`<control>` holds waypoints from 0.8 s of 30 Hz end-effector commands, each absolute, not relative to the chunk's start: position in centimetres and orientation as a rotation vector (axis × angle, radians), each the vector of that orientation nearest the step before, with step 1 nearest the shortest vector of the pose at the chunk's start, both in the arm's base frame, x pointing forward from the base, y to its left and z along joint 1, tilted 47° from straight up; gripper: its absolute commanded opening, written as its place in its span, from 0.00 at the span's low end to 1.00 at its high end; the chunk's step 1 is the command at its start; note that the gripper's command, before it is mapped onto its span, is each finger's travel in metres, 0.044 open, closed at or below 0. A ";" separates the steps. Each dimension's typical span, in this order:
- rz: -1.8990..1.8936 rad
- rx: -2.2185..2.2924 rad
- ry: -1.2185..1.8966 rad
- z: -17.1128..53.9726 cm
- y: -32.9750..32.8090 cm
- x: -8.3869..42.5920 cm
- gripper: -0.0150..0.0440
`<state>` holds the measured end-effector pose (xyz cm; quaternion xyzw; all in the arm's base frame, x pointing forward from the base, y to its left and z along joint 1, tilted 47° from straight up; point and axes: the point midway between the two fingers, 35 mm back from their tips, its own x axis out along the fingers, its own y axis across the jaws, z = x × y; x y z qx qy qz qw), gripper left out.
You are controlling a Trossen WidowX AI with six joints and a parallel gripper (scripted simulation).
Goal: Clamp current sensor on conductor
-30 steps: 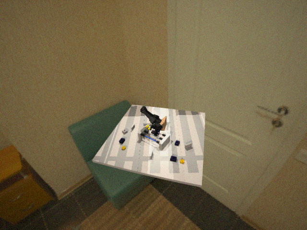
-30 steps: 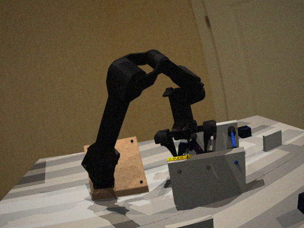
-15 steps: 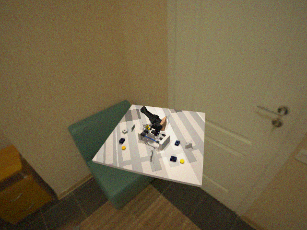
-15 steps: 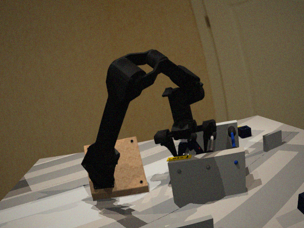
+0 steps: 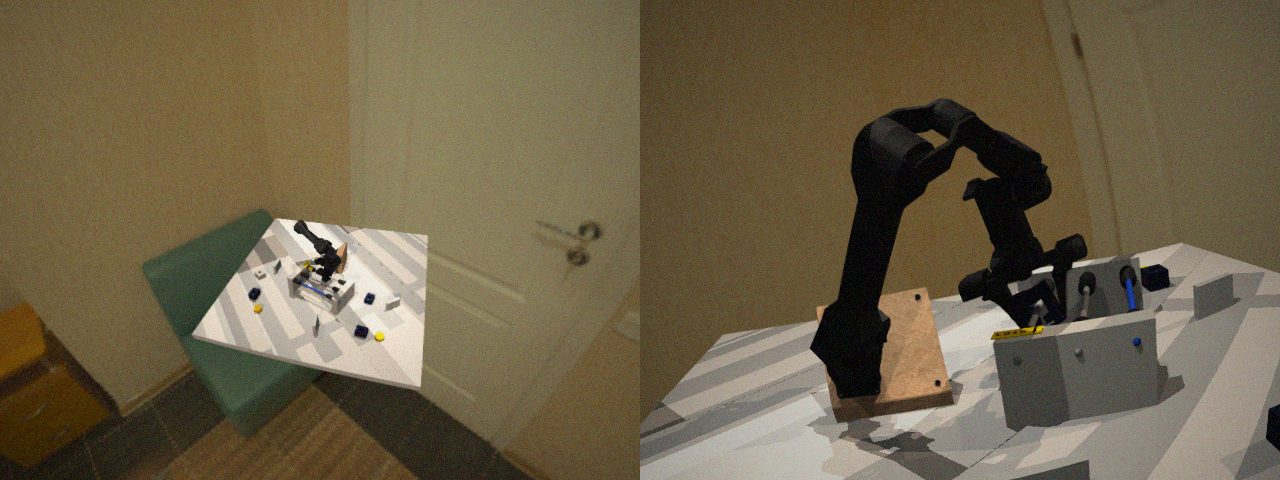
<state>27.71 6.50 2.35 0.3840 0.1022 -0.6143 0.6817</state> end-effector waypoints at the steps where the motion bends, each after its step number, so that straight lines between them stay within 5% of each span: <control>1: -1.332 0.875 0.203 2.9 7.0 27.8 0.25; 17: -1.348 0.866 0.217 2.6 6.9 27.6 0.25; 24: -1.348 0.866 0.217 2.6 6.9 27.6 0.57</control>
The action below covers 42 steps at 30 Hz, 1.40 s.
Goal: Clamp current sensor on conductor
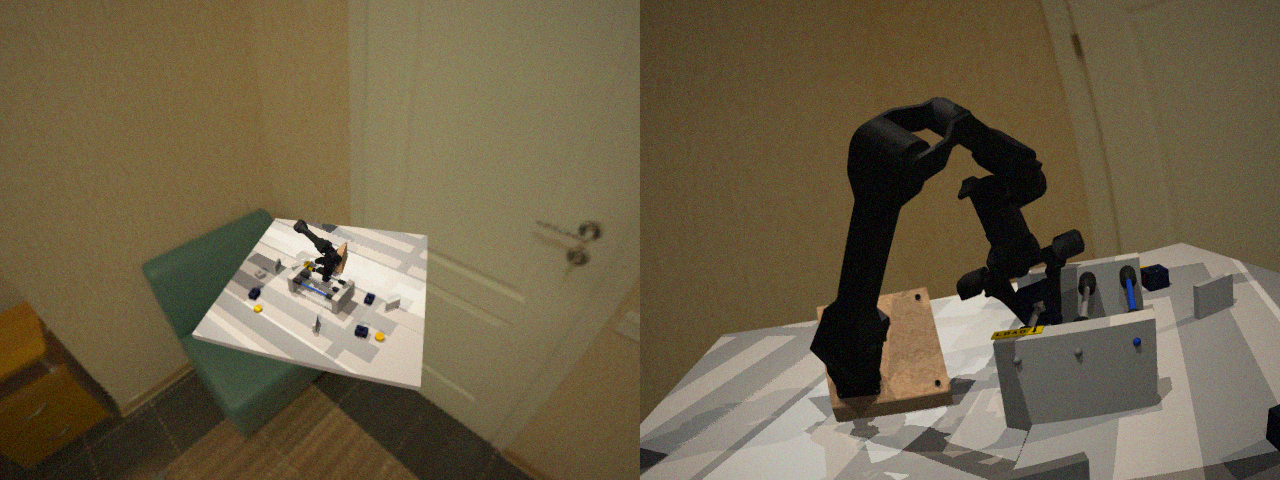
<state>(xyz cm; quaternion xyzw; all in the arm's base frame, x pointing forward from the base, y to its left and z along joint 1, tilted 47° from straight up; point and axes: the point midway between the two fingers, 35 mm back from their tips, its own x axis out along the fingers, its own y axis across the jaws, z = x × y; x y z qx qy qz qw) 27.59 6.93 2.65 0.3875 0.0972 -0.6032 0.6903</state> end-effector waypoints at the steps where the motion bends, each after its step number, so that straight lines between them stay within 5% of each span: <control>1: -1.348 0.866 0.217 2.6 6.9 27.6 0.61; 10: -1.360 0.865 0.223 2.6 6.9 27.6 1.00; 15: -1.351 0.868 0.220 2.6 7.0 27.6 0.79; 33: -1.351 0.868 0.220 2.6 7.0 27.6 0.59; 40: -1.347 0.870 0.219 2.7 7.1 27.6 0.28; 42: -1.347 0.870 0.219 2.7 7.1 27.6 0.25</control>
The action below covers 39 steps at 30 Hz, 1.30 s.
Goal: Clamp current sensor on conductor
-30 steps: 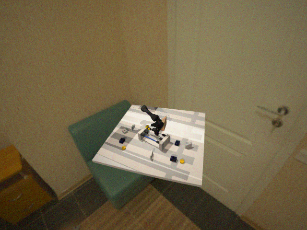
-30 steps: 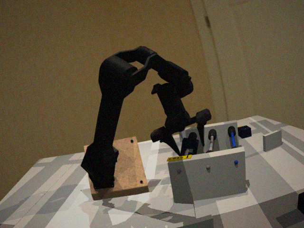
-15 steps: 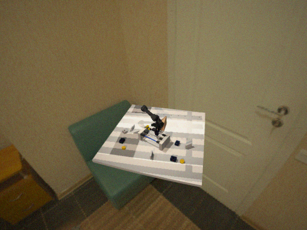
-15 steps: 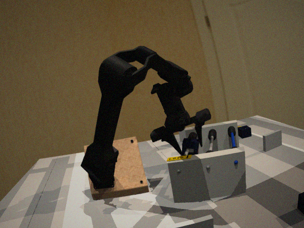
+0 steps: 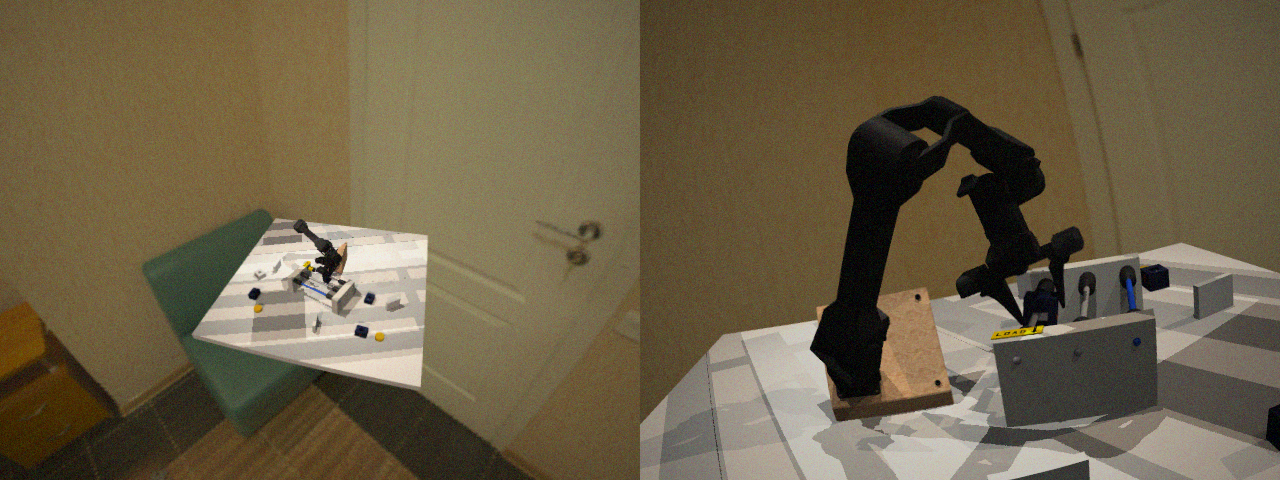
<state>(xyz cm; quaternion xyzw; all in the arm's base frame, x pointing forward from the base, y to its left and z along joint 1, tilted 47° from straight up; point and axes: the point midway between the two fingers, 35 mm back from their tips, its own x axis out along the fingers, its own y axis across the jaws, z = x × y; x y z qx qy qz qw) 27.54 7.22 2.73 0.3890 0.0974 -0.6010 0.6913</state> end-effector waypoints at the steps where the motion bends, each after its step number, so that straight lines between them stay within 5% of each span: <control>1: -1.347 0.870 0.219 2.7 7.1 27.6 0.25; 39: -1.183 0.867 0.140 2.4 7.5 26.5 0.25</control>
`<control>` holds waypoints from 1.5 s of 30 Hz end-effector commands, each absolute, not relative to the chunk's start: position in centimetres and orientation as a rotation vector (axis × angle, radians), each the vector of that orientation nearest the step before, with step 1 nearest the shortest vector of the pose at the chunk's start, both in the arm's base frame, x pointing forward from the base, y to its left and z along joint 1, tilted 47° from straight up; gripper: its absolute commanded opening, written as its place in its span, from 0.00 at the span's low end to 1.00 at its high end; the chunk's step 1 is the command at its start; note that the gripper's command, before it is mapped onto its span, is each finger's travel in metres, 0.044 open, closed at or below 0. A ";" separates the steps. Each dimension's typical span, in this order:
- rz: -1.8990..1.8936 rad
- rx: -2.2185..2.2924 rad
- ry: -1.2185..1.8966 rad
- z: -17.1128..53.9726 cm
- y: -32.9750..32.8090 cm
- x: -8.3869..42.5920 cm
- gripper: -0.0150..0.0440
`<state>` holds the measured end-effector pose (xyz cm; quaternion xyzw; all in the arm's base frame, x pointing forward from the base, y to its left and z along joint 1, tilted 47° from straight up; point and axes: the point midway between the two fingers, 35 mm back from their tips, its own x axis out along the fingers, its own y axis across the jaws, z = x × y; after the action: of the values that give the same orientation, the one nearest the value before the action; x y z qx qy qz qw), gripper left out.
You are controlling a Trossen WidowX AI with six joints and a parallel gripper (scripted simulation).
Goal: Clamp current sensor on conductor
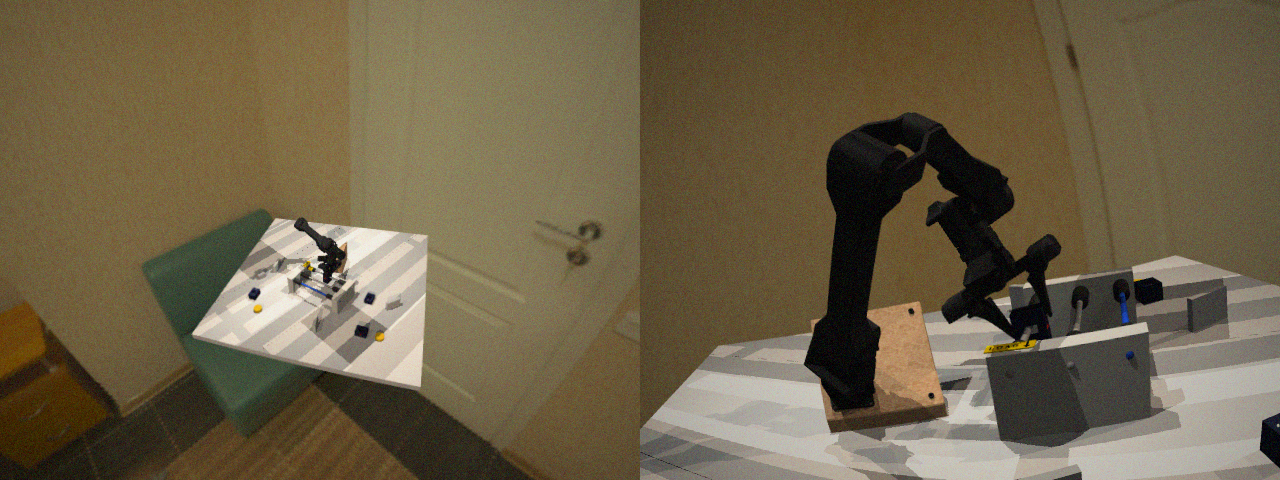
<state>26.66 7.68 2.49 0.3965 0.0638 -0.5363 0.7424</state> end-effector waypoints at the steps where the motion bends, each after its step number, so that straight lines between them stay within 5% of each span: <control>1: -1.183 0.867 0.140 2.4 7.5 26.5 0.25; 45: -1.267 0.869 0.180 2.5 7.5 26.6 0.25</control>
<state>26.72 7.67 2.62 0.3942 0.0797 -0.5668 0.7190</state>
